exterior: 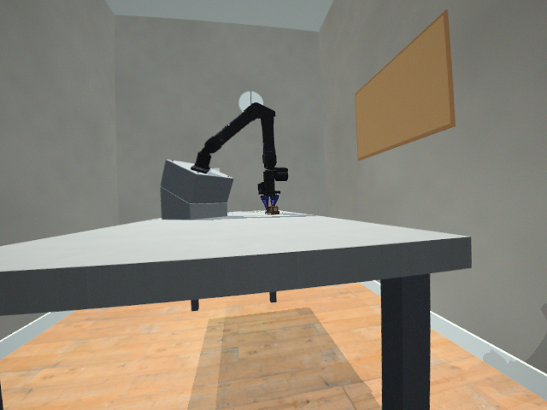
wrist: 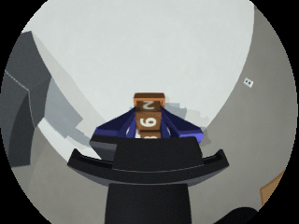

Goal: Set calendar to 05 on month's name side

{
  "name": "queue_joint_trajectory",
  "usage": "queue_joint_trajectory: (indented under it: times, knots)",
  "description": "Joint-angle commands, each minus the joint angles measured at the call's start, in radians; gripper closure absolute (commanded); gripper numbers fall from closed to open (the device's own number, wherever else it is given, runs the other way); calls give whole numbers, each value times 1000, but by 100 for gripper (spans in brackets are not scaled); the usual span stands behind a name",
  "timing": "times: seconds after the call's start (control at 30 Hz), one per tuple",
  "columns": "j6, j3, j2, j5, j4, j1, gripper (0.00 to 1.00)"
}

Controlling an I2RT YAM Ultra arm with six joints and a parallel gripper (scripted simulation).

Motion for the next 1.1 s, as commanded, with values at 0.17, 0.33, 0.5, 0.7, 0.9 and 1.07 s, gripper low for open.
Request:
queue_joint_trajectory:
  times: [0.17, 0.33, 0.5, 0.7, 0.9, 1.07]
  knots:
    - [-2, 9, -6, -13, 1, 2, 65]
    - [-2, 9, -6, -13, 1, 2, 61]
    - [-2, 9, -6, -13, 1, 2, 53]
    - [-2, 9, -6, -13, 1, 2, 53]
    - [-1, 8, -9, -13, -1, 3, 53]
    - [8, 0, -43, -11, -30, 11, 53]
